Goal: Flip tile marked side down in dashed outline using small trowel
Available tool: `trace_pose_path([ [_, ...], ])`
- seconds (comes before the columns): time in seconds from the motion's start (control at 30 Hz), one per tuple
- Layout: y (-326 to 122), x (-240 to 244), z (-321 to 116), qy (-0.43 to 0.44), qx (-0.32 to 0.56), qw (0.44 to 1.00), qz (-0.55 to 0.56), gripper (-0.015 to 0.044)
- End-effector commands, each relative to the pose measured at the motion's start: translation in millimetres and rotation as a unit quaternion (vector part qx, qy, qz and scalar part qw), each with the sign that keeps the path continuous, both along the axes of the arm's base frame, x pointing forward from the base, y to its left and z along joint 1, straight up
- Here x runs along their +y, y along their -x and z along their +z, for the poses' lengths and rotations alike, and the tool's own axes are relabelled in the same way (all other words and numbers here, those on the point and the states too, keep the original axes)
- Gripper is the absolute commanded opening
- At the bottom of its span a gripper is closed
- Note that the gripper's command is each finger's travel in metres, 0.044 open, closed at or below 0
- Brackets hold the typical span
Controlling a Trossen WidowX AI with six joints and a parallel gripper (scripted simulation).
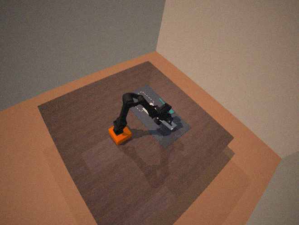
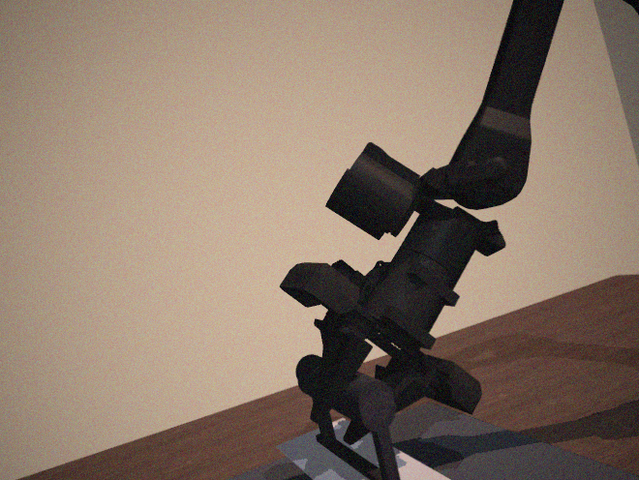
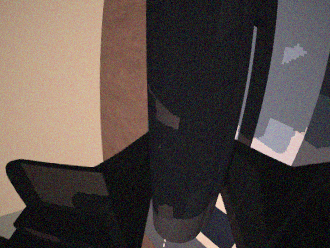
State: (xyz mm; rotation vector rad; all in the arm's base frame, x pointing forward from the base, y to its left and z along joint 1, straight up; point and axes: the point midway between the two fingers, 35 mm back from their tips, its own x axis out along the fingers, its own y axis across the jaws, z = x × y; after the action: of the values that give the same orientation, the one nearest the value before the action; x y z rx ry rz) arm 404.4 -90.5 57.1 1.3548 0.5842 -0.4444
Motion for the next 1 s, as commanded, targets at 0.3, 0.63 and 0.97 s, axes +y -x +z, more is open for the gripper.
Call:
trace_pose_path([
  [0.3,-2.6,-0.3,-17.0,0.003,-0.007,1.000,-0.001,0.0000],
  [0.63,-2.1,2.7,-25.8,0.003,-0.007,1.000,-0.001,0.0000],
  [0.97,-1.0,19.2,-26.2,0.003,-0.006,1.000,-0.001,0.0000],
])
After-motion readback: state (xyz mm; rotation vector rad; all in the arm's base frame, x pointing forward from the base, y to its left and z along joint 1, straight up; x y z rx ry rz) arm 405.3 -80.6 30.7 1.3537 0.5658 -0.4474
